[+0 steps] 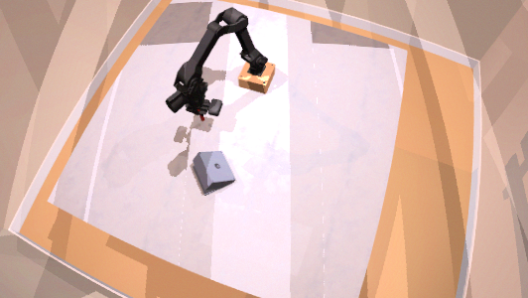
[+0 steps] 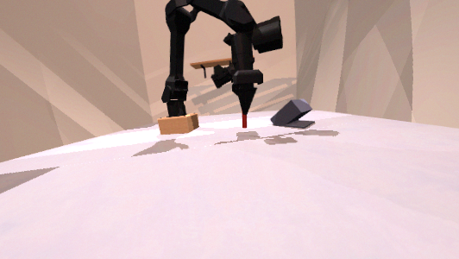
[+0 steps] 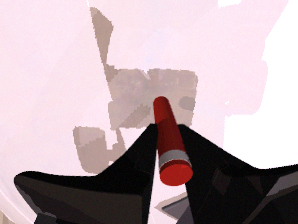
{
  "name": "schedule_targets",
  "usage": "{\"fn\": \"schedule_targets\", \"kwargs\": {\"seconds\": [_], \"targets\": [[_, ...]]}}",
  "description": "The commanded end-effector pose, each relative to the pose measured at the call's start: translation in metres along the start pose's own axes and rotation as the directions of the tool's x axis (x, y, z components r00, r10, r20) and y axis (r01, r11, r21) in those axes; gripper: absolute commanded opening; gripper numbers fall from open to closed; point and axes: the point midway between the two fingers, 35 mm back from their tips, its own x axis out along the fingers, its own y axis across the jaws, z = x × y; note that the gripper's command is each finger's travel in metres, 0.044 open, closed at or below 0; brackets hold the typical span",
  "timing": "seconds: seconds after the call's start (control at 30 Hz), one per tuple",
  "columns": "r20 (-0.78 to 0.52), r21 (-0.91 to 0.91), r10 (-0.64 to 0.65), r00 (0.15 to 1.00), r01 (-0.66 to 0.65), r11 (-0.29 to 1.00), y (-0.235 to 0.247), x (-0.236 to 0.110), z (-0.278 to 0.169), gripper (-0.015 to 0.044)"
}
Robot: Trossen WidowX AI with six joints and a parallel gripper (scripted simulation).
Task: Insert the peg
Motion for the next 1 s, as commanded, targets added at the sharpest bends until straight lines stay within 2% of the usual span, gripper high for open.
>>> {"fn": "schedule_targets", "kwargs": {"seconds": [0.0,0.27,0.97], "targets": [[-0.014,0.003,0.01,1.0,-0.01,1.0,0.002,-0.024,-0.003,0.0],[-0.013,0.004,0.011,1.0,-0.011,1.0,-0.001,-0.056,0.0,0.0],[-0.012,-0.118,0.074,0.997,-0.074,0.99,-0.013,-0.057,-0.014,0.0]]}}
